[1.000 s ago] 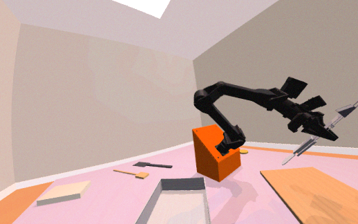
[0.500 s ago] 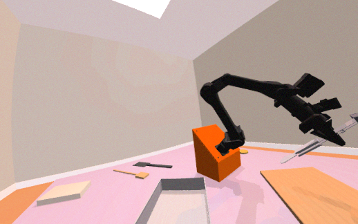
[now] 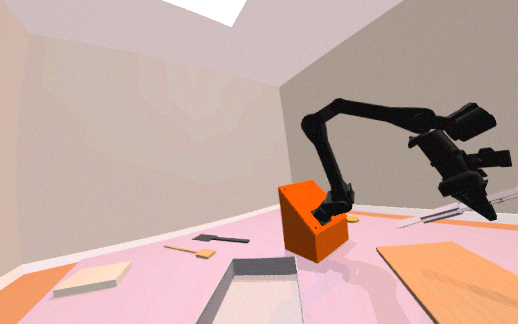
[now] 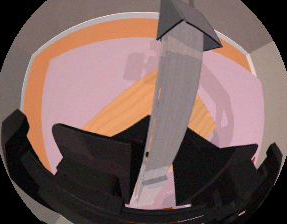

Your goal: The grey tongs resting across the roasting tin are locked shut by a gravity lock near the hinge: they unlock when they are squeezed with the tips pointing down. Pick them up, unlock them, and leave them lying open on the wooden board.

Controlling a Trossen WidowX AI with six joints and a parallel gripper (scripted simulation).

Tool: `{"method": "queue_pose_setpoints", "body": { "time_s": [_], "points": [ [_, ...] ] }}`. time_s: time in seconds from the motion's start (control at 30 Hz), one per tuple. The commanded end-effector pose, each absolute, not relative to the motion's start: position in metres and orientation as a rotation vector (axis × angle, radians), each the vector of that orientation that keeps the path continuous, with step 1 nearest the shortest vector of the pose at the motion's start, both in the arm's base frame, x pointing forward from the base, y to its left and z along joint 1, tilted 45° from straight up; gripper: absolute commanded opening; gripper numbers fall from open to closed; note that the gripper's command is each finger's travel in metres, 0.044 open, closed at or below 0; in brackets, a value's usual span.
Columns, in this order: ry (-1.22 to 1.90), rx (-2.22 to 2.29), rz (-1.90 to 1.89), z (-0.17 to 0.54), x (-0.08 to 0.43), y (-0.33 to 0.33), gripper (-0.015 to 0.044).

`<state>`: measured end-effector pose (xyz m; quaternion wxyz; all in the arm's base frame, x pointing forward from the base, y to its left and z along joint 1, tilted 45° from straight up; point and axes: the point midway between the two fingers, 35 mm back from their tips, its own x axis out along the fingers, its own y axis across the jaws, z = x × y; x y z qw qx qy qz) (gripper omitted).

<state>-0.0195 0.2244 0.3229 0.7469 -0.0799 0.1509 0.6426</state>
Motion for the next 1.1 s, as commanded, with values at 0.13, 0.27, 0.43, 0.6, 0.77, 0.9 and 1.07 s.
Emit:
{"method": "queue_pose_setpoints", "body": {
  "time_s": [0.13,0.27,0.43,0.6,0.77,0.9,1.07],
  "points": [
    [0.477,-0.226,1.396,0.318,-0.015,0.223,-0.0150],
    [0.562,-0.249,1.383,0.314,-0.012,0.221,-0.0150],
    [0.677,-0.269,1.360,0.310,-0.009,0.217,-0.0150],
    [0.801,-0.278,1.329,0.307,-0.007,0.212,-0.0150],
    [0.865,-0.278,1.311,0.305,-0.006,0.209,-0.0150],
    [0.865,-0.278,1.311,0.305,-0.006,0.209,-0.0150],
    [0.864,-0.278,1.311,0.304,-0.006,0.211,-0.0150]
  ]
}}
